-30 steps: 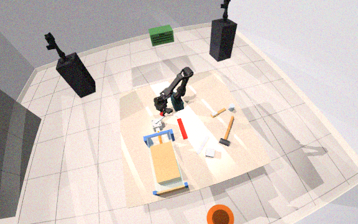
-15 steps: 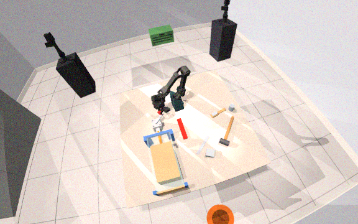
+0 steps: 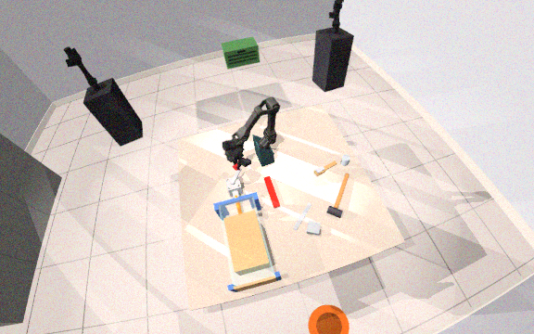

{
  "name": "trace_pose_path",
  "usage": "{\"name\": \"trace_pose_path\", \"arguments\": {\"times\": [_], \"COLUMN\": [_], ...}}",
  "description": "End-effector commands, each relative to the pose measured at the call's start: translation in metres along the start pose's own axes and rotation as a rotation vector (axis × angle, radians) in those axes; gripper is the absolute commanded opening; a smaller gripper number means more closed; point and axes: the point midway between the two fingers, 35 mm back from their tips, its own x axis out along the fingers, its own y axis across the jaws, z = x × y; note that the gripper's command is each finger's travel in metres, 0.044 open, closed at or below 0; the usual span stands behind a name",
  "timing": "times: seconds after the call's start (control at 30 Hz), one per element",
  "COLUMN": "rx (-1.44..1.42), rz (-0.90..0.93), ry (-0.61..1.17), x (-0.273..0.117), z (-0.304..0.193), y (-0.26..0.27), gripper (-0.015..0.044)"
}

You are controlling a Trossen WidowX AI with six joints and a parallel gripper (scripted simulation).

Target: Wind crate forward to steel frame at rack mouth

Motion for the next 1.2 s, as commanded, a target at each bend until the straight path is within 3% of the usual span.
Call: {"name": "trace_pose_path", "arguments": {"times": [0.0,1.17], "rx": [-0.001,-0.001], "rz": [-0.051,-0.054], "ry": [-0.001,-0.004], "x": [0.003,0.017], "z": [0.006,0.043], "y": [-0.018,-0.057], "gripper": [0.0,0.0]}}
